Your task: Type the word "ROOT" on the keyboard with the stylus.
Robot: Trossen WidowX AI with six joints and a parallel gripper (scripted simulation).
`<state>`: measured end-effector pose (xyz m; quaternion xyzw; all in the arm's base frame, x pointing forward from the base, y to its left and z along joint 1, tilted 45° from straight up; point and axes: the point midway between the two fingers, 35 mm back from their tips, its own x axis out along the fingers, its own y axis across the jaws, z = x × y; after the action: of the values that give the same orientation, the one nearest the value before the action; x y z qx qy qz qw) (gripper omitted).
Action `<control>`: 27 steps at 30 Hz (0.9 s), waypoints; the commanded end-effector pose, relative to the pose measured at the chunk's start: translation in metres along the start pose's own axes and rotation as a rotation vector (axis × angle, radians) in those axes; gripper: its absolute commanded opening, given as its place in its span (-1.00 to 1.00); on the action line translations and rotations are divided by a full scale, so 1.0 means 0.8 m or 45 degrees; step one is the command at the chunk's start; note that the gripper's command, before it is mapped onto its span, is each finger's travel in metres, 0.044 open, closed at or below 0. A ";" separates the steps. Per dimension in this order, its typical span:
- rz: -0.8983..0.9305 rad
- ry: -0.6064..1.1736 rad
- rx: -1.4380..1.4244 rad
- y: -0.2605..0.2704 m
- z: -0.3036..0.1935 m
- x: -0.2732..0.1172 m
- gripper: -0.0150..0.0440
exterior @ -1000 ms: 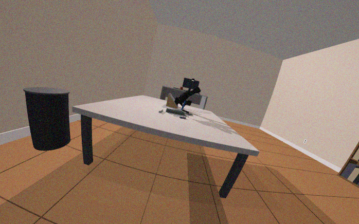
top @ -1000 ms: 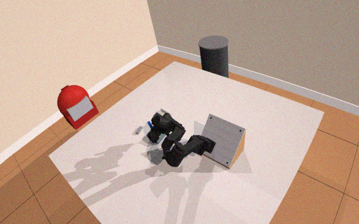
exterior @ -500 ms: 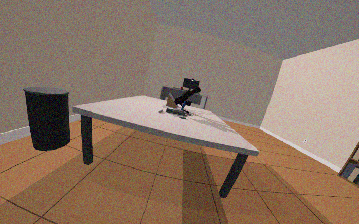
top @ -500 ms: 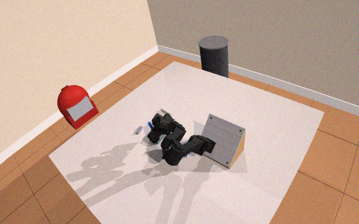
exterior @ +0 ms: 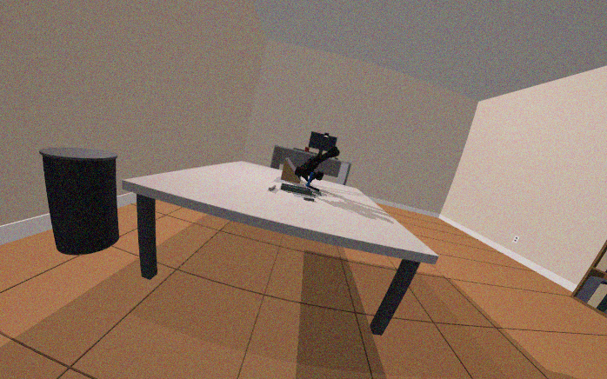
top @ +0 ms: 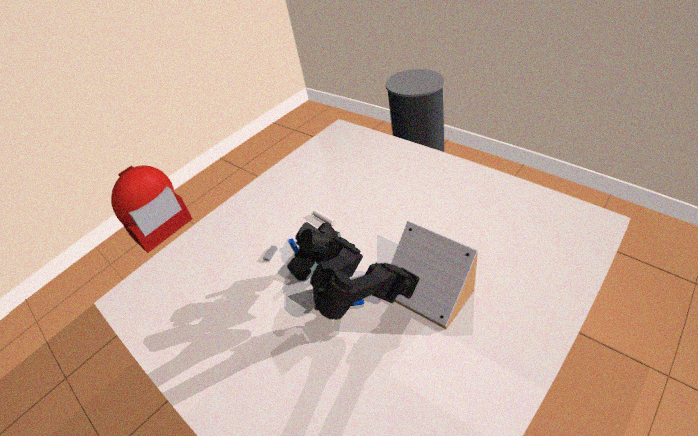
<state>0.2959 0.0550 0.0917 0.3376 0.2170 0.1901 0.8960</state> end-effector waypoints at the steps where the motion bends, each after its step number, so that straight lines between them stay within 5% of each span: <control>1: -0.008 -0.002 0.008 -0.002 -0.003 0.001 -0.22; 27: -0.008 -0.002 0.008 -0.002 -0.009 0.004 -0.22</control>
<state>0.2958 0.0596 0.0854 0.3381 0.2165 0.1872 0.8966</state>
